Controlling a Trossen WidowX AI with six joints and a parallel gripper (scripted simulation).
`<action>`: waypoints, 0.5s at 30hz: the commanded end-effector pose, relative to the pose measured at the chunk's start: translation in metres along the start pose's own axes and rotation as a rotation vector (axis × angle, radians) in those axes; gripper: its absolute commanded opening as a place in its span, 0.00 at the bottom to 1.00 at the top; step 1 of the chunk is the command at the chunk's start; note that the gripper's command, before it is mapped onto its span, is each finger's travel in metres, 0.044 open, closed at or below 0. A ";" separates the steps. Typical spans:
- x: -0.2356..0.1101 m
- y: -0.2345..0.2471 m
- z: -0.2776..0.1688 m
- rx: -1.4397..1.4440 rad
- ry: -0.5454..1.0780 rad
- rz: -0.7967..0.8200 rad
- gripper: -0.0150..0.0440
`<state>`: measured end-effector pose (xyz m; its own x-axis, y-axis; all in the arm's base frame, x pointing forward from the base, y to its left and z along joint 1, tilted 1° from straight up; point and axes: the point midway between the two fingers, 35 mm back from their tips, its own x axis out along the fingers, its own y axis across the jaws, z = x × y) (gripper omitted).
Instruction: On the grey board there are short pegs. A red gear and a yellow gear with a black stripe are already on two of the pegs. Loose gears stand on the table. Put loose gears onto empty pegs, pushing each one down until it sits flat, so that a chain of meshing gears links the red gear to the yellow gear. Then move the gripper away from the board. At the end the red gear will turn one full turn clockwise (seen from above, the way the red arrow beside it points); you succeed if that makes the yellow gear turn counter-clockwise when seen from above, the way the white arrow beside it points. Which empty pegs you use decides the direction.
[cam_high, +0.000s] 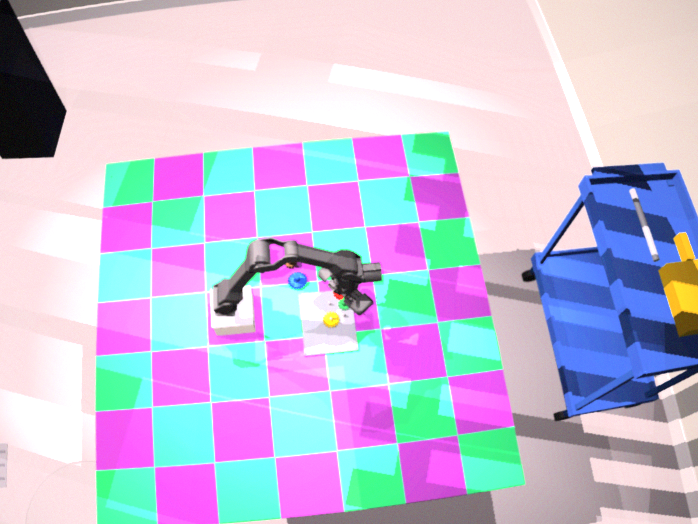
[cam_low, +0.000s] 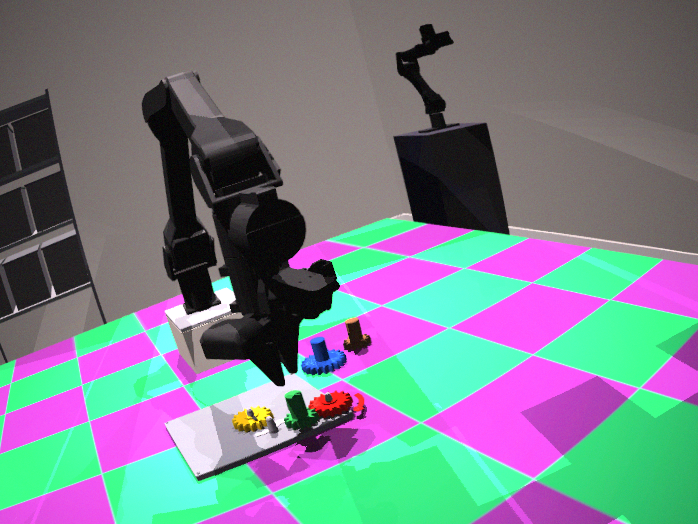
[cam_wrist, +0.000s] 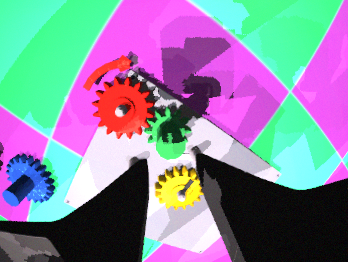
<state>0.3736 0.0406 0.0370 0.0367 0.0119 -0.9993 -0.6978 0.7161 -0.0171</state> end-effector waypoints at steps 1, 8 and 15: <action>-0.019 -0.001 0.001 -0.016 -0.009 -0.007 0.49; -0.013 0.080 0.015 -0.197 -0.011 -0.002 0.76; -0.011 0.196 -0.005 -0.495 -0.011 0.007 1.00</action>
<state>0.2780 0.1553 0.0478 0.0409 0.0292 -0.9987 -0.9097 0.4146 -0.0252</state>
